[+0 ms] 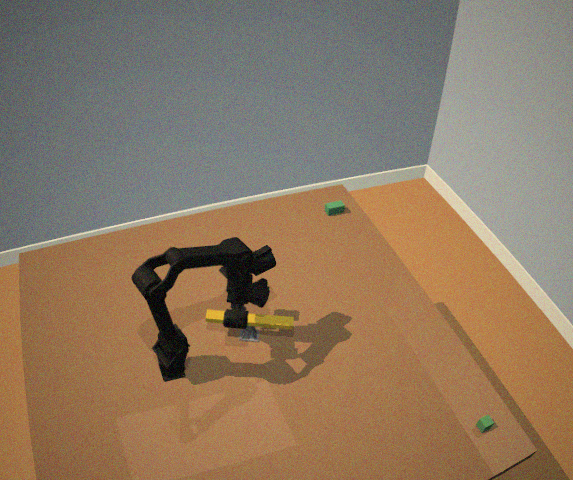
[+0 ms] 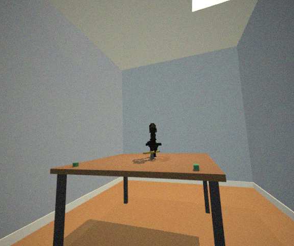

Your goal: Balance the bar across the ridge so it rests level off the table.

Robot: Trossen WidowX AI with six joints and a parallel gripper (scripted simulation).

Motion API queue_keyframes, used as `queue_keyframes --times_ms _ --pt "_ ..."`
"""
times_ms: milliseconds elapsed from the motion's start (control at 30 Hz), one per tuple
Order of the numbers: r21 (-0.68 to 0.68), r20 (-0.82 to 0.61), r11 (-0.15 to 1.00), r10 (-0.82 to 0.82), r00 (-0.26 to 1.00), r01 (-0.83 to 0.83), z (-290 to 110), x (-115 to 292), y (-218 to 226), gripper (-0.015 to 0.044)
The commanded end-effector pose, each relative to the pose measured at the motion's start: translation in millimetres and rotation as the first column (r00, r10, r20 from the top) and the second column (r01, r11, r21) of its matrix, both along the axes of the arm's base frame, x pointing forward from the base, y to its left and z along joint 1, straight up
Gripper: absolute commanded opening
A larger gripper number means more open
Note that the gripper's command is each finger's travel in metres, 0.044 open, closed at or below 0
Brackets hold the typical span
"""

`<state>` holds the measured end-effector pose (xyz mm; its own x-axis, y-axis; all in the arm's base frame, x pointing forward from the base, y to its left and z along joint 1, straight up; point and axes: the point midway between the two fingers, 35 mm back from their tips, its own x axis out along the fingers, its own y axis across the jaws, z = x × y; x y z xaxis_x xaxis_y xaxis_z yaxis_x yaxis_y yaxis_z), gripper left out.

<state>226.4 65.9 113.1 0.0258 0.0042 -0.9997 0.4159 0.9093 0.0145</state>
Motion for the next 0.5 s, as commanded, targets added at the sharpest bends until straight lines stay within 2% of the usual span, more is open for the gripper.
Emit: queue_keyframes --times_ms 0,33,367,467 --pt "0.0 0.0 1.0 0.0 1.0 0.0 0.0 0.0 0.0 0.0185" --pt "0.0 0.0 1.0 0.0 1.0 0.0 0.0 0.0 0.0 0.0185" --pt "0.0 0.0 1.0 0.0 1.0 0.0 0.0 0.0 0.0 0.044" --pt "0.0 0.0 1.0 0.0 1.0 0.0 1.8 0.3 0.1 0.044"
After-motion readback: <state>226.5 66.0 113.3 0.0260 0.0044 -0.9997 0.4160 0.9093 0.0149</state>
